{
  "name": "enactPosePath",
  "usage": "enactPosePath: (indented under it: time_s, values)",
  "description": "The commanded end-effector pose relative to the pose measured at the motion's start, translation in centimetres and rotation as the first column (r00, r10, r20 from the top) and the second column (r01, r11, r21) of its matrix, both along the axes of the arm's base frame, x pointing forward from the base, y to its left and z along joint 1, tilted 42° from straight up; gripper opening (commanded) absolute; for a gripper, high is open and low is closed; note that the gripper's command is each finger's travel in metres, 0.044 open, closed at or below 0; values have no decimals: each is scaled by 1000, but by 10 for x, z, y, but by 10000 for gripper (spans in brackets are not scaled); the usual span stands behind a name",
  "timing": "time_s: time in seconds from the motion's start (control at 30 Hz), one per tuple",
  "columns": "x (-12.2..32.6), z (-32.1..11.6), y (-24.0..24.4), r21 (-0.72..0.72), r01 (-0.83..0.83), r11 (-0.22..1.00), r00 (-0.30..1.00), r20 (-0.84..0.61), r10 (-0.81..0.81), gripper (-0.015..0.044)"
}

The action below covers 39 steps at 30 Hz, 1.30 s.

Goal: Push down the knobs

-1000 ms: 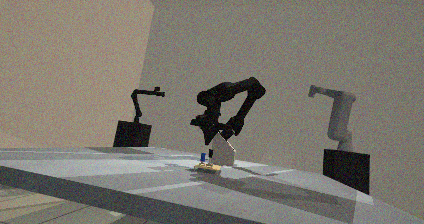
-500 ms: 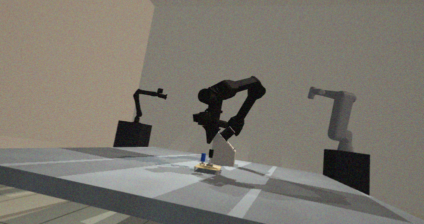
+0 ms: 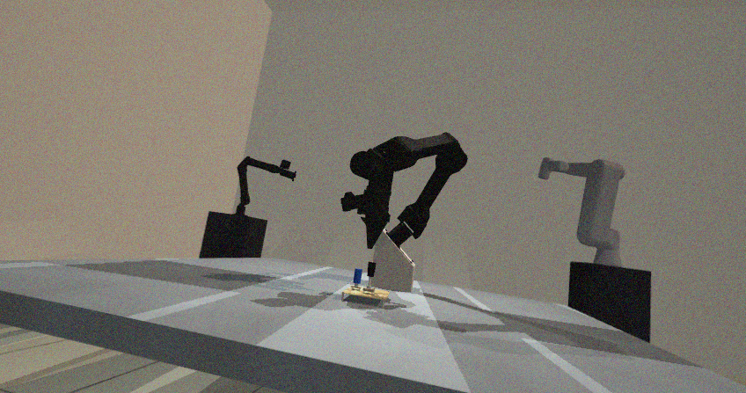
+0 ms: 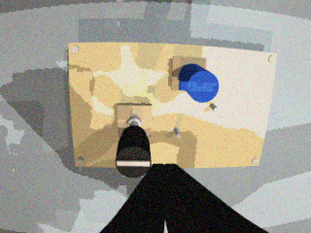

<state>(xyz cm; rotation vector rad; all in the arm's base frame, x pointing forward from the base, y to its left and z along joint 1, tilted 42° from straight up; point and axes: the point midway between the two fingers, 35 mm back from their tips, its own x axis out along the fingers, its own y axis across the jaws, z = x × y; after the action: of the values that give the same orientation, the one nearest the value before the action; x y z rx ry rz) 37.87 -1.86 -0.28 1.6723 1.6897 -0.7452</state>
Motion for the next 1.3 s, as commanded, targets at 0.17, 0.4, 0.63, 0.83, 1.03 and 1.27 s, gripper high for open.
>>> enactPosePath:
  time_s: [0.17, 0.4, 0.63, 0.83, 1.03, 1.27]
  values:
    - [5, 8, -1, -8, 250, 968, 948, -201, -247, 0]
    - [7, 14, -1, -50, 421, 905, 843, -346, -412, 0]
    - [10, 19, -1, -116, 565, 817, 693, -470, -546, 0]
    - [10, 19, -1, -123, 578, 807, 677, -481, -558, 0]
    - [11, 4, 12, -122, 578, 807, 677, -481, -557, 0]
    - [11, 2, 14, -122, 578, 807, 677, -481, -557, 0]
